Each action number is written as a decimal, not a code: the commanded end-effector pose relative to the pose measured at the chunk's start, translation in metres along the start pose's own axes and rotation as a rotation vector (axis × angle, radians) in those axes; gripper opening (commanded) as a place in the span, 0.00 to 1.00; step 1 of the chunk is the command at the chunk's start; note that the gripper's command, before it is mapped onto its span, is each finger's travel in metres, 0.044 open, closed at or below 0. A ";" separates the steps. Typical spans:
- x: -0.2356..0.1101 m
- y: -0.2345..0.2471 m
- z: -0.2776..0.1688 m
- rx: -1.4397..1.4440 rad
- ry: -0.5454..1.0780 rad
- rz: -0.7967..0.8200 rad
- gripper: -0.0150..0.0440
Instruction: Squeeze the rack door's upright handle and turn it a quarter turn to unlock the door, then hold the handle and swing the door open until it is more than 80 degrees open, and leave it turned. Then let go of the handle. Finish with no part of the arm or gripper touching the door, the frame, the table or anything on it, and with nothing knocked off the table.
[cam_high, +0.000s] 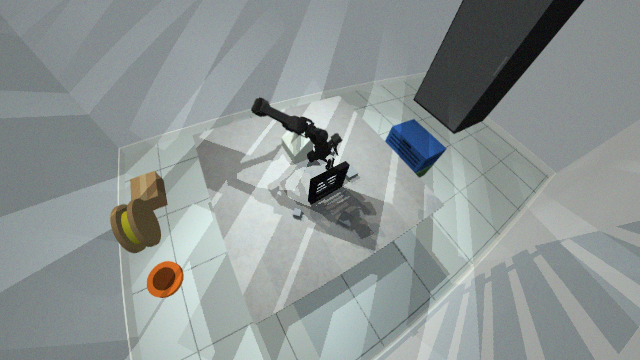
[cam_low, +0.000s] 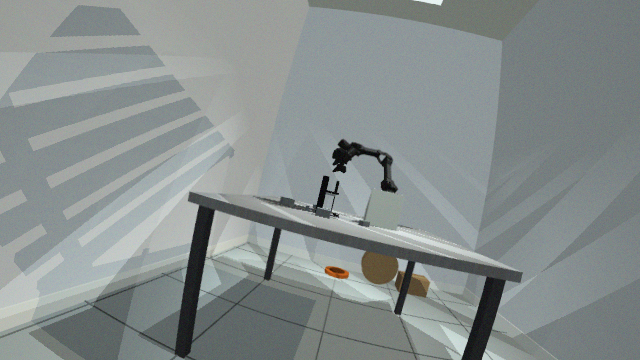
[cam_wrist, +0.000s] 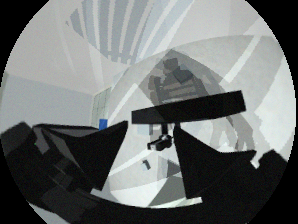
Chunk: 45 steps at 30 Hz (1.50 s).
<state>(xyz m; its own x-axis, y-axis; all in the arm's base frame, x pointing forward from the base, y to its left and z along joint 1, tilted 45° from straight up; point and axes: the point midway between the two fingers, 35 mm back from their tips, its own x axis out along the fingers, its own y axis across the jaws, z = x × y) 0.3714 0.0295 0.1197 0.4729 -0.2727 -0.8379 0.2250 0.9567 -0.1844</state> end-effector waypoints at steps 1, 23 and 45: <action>0.007 0.004 -0.007 -0.020 0.067 -0.051 0.74; 0.033 0.014 -0.052 -0.221 0.407 -0.400 0.74; 0.050 0.008 -0.067 -0.316 0.486 -0.530 0.74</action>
<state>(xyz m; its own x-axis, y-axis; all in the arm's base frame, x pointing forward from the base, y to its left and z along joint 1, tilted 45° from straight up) 0.3408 0.0333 0.0457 -0.0734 -0.6921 -0.7181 0.0371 0.7176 -0.6955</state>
